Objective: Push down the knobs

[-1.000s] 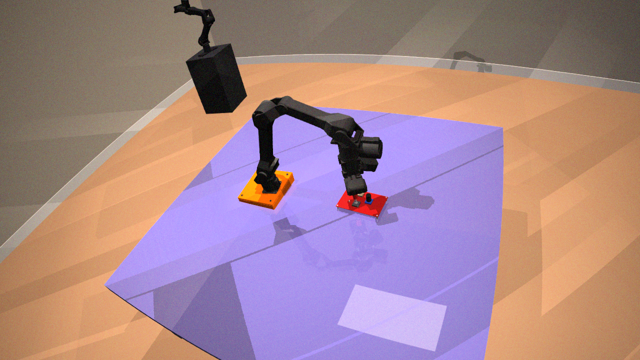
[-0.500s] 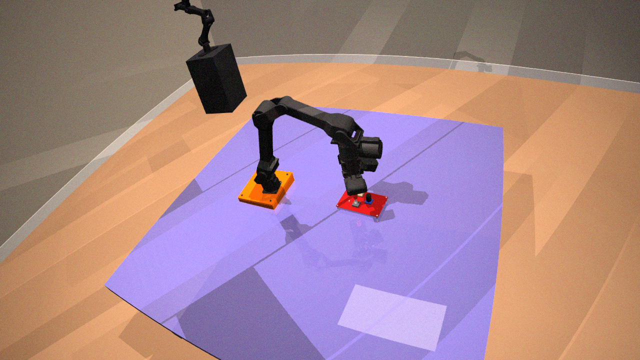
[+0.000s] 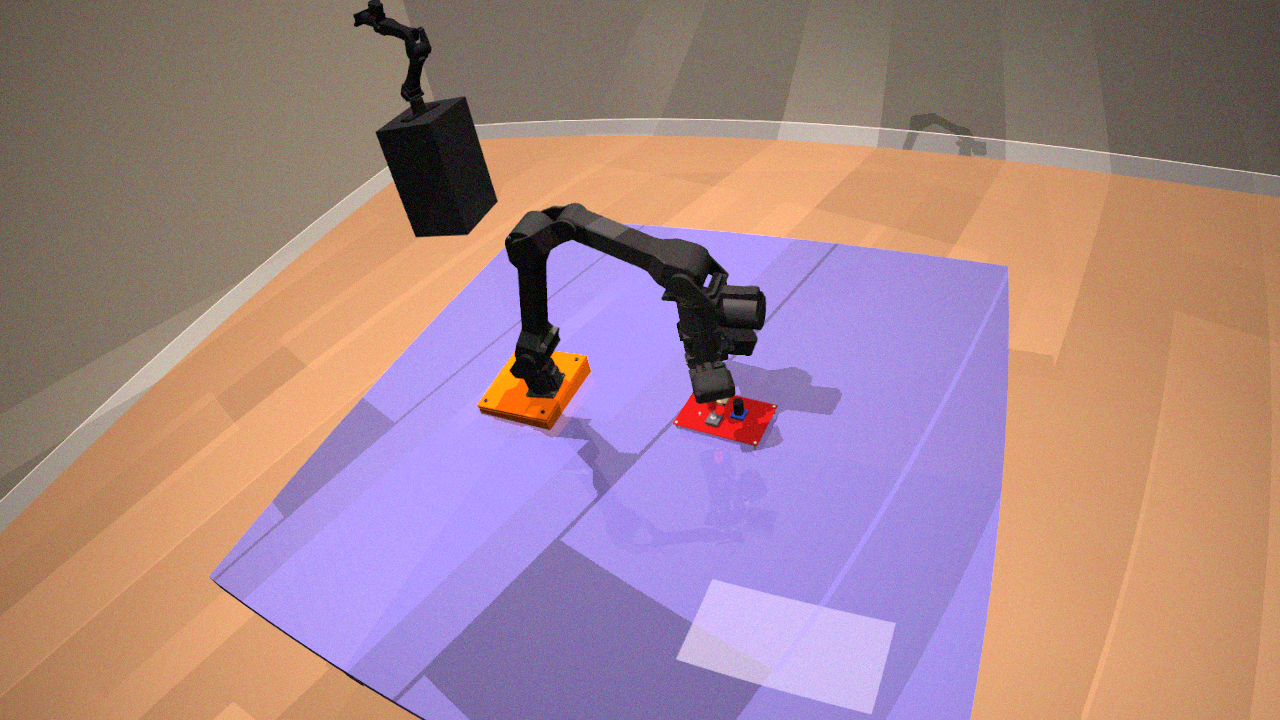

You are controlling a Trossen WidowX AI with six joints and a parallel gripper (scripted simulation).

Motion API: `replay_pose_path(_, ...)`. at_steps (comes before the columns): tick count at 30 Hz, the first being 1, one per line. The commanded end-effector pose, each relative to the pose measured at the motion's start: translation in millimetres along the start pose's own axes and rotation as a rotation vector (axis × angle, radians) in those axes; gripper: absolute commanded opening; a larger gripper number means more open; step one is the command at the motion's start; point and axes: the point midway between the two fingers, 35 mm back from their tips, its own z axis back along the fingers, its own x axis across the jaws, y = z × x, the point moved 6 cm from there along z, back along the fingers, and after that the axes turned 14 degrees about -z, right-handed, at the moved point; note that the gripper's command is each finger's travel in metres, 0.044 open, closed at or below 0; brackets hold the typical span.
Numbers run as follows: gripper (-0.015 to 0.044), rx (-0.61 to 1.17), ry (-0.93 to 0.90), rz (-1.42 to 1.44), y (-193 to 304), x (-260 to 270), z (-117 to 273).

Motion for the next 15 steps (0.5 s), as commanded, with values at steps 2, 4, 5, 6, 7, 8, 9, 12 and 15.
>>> replay_pose_path(2, 0.0, 0.004, 0.003, 0.006, -0.5, -0.7, -10.4)
replay_pose_path(4, 0.0, 0.004, 0.003, 0.006, -0.5, -0.7, -11.2)
replay_pose_path(5, 0.0, 0.004, 0.003, 0.006, -0.5, -0.7, -11.2)
replay_pose_path(6, 0.0, 0.004, 0.003, 0.006, -0.5, -0.7, -11.2)
replay_pose_path(7, 0.0, 0.004, 0.003, 0.006, -0.5, -0.7, -11.2)
replay_pose_path(8, 0.0, 0.004, 0.003, 0.006, -0.5, -0.7, -11.2)
replay_pose_path(9, 0.0, 0.004, 0.003, 0.006, -0.5, -0.7, -11.2)
replay_pose_path(12, 0.0, 0.004, 0.003, 0.006, -0.5, -0.7, -12.7)
replay_pose_path(15, 0.0, 0.004, 0.003, 0.006, -0.4, -0.7, -15.8)
